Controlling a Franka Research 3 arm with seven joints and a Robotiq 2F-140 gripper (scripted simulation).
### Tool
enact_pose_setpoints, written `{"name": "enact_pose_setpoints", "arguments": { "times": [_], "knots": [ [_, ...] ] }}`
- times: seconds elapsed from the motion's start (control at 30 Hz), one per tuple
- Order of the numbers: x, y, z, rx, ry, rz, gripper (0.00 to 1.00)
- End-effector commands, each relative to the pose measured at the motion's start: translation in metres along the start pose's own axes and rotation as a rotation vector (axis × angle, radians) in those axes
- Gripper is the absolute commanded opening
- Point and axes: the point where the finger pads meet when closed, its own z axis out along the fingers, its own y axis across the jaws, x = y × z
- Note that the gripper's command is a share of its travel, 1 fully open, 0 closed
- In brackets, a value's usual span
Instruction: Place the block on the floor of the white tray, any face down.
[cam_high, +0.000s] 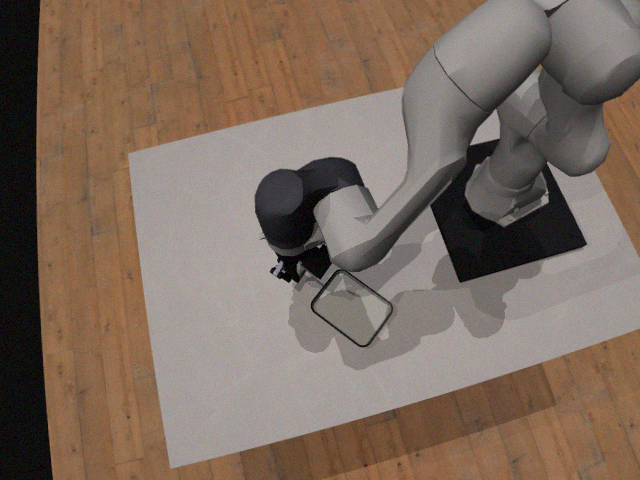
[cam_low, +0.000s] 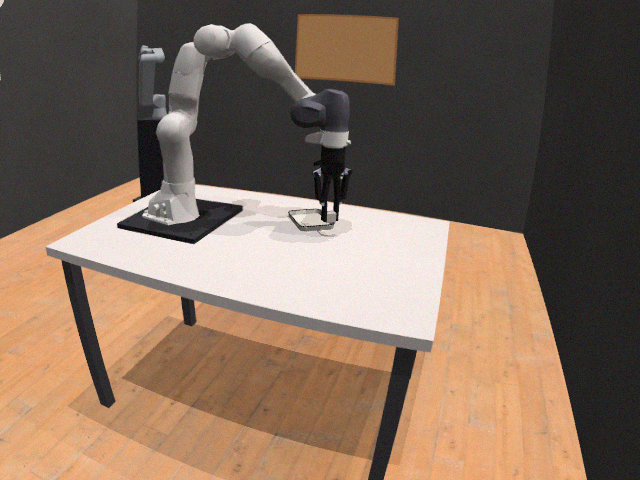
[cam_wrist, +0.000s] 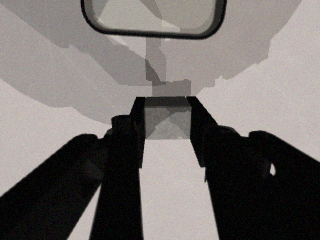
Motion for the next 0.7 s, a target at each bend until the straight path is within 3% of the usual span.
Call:
{"name": "enact_pose_setpoints", "arguments": {
  "times": [0.0,0.1,0.17,0.2,0.3,0.33,0.67],
  "knots": [
    [0.000,-0.001,0.000,0.004,0.000,0.001,0.10],
    [0.009,-0.001,0.000,0.004,0.000,0.001,0.10],
    [0.046,-0.005,0.000,0.005,-0.001,0.001,0.10],
    [0.080,-0.004,0.000,0.004,0.000,0.001,0.10],
    [0.136,-0.009,0.000,0.005,-0.002,0.001,0.10],
    [0.144,-0.009,0.000,0.005,-0.002,0.001,0.10],
    [0.144,-0.009,0.000,0.005,-0.002,0.001,0.10]
  ]
}}
